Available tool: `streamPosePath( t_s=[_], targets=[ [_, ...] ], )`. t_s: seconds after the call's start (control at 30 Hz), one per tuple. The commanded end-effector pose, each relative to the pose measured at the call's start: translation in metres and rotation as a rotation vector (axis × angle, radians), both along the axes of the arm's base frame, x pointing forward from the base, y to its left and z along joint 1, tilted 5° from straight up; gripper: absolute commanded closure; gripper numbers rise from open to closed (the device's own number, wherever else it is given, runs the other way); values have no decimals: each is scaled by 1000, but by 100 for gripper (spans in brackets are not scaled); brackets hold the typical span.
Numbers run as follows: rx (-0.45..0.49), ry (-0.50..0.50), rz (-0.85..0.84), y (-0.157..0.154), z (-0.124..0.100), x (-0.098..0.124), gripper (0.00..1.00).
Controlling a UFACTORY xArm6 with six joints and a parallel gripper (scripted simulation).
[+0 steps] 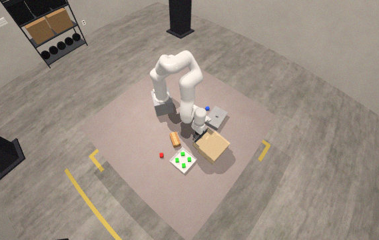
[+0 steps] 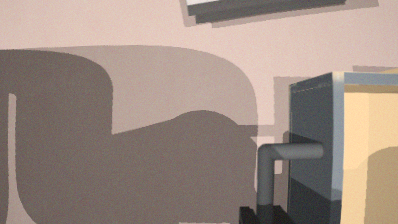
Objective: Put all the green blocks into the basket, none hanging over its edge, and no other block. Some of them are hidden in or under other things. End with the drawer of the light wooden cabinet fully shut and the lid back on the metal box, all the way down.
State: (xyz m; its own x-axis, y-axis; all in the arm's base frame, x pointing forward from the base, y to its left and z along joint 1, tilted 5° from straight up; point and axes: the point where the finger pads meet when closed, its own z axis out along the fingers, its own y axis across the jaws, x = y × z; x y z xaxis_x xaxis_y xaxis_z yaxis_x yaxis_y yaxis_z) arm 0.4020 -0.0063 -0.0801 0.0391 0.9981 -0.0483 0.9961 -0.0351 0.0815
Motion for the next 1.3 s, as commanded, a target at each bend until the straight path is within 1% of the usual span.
streamPosePath(
  t_s=[0.0, 0.47, 0.53, 0.7, 0.87, 1.27],
  targets=[
    [5, 2, 1, 0, 1, 8, 100],
    [5, 2, 1, -2, 5, 48, 100],
    [5, 2, 1, -2, 5, 48, 100],
    [5, 2, 1, -2, 5, 59, 100],
    [5, 2, 1, -2, 6, 65, 100],
    [5, 2, 1, -2, 6, 67, 100]
  ],
)
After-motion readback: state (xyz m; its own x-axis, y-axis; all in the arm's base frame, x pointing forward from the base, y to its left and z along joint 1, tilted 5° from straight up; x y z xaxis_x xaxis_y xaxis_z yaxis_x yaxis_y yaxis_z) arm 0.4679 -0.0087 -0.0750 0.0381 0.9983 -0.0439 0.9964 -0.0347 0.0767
